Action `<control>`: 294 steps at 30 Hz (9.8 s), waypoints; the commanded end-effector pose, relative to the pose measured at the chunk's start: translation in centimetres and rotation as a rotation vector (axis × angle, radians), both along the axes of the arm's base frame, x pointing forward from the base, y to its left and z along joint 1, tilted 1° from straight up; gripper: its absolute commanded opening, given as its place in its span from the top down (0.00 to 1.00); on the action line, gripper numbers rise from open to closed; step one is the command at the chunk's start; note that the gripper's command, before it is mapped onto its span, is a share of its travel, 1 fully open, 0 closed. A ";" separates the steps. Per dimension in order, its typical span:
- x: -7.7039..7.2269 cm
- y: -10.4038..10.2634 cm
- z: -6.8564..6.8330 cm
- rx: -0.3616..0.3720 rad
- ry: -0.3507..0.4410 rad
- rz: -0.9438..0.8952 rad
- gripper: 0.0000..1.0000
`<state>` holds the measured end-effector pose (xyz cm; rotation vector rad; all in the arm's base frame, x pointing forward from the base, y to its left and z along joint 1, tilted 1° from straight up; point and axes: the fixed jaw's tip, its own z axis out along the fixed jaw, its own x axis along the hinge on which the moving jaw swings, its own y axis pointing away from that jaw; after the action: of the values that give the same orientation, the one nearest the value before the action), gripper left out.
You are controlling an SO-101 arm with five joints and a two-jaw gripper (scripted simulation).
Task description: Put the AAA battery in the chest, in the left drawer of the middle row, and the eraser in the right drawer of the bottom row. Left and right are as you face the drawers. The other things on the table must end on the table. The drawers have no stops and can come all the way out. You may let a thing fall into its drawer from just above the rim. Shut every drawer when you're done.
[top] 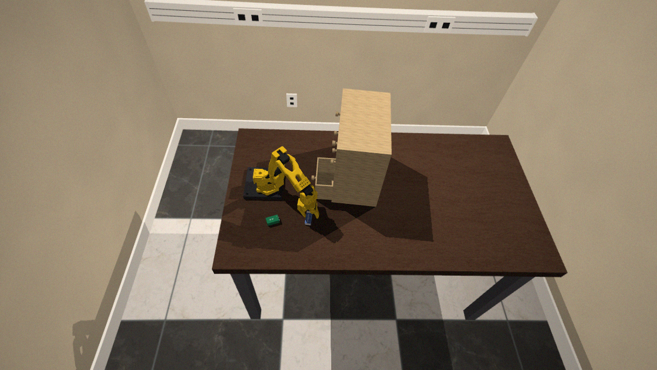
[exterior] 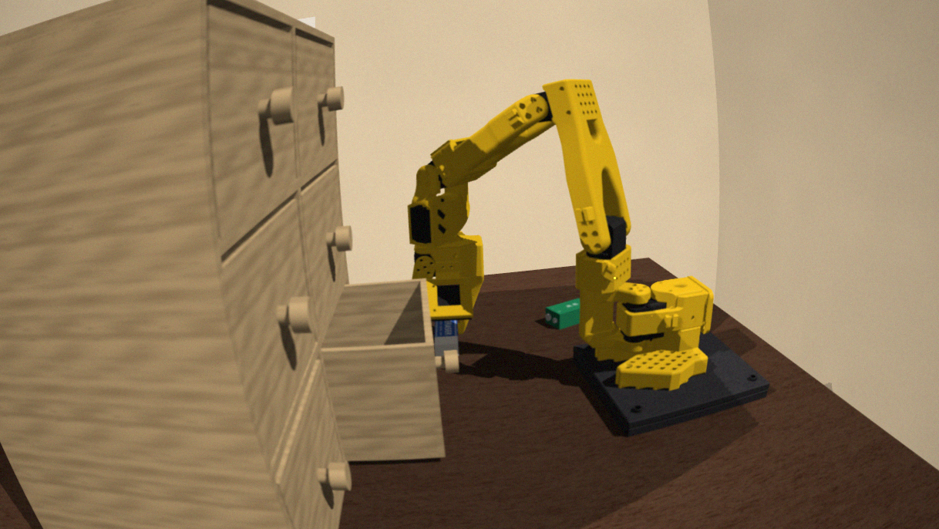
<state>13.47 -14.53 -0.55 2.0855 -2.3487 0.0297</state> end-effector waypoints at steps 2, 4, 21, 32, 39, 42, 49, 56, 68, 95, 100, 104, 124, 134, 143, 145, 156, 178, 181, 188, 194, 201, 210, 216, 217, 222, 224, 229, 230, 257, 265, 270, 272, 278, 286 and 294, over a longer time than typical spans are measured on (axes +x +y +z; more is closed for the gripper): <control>-0.3 0.4 -0.5 0.019 0.017 -0.001 0.73; -0.3 0.4 -0.5 0.019 0.017 -0.001 0.73; -0.5 0.6 -0.8 0.019 0.017 -0.001 0.73; -0.6 0.7 -1.1 0.019 0.017 -0.001 0.73; -0.6 0.7 -1.1 0.019 0.017 -0.001 0.73; -0.6 0.7 -1.1 0.019 0.017 -0.001 0.73; -0.6 0.7 -1.1 0.019 0.017 -0.001 0.77; -0.6 0.7 -1.1 0.019 0.017 -0.001 0.81; -0.6 0.7 -1.1 0.019 0.017 -0.001 0.87; -0.6 0.7 -1.1 0.019 0.017 -0.001 1.00; -0.6 0.7 -1.1 0.019 0.017 -0.001 1.00; -0.6 0.7 -1.1 0.019 0.017 -0.001 1.00; -0.5 0.5 2.1 0.019 0.017 -0.001 1.00; -0.6 0.6 4.0 0.019 0.017 -0.001 1.00; -0.6 0.7 4.4 0.019 0.017 -0.001 1.00; -0.6 0.8 4.5 0.019 0.017 0.028 1.00; -0.7 1.9 4.6 0.018 0.019 0.345 1.00; -0.8 3.7 4.6 0.015 0.021 0.866 1.00; -0.9 4.0 4.6 0.015 0.022 0.952 1.00; -0.9 4.4 4.5 0.014 0.022 1.087 1.00; -0.9 4.4 4.5 0.014 0.022 1.087 1.00; -0.9 4.4 4.5 0.014 0.022 1.087 1.00; -0.9 4.4 4.5 0.014 0.022 1.087 1.00; -0.9 6.1 4.6 0.012 0.022 1.175 1.00; -1.0 6.5 4.6 0.011 0.022 1.198 1.00; -1.2 8.3 4.6 0.009 0.022 1.308 1.00; -1.0 8.9 4.8 -0.013 0.010 1.353 1.00; -1.0 8.9 4.8 -0.013 0.010 1.353 1.00; -0.9 9.2 5.0 -0.020 0.006 1.379 1.00; 1.3 13.7 8.3 -0.275 -0.214 1.703 1.00; 1.4 13.7 8.9 -0.315 -0.247 1.697 1.00; 1.6 13.6 9.7 -0.373 -0.297 1.687 1.00; 1.4 13.6 9.8 -0.380 -0.302 1.685 1.00; 1.5 13.6 10.3 -0.415 -0.332 1.679 1.00; 0.9 13.6 11.3 -0.444 -0.357 1.671 1.00; 0.9 13.6 12.6 -0.514 -0.416 1.655 1.00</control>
<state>14.36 -1.02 11.50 3.0021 0.0294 0.8744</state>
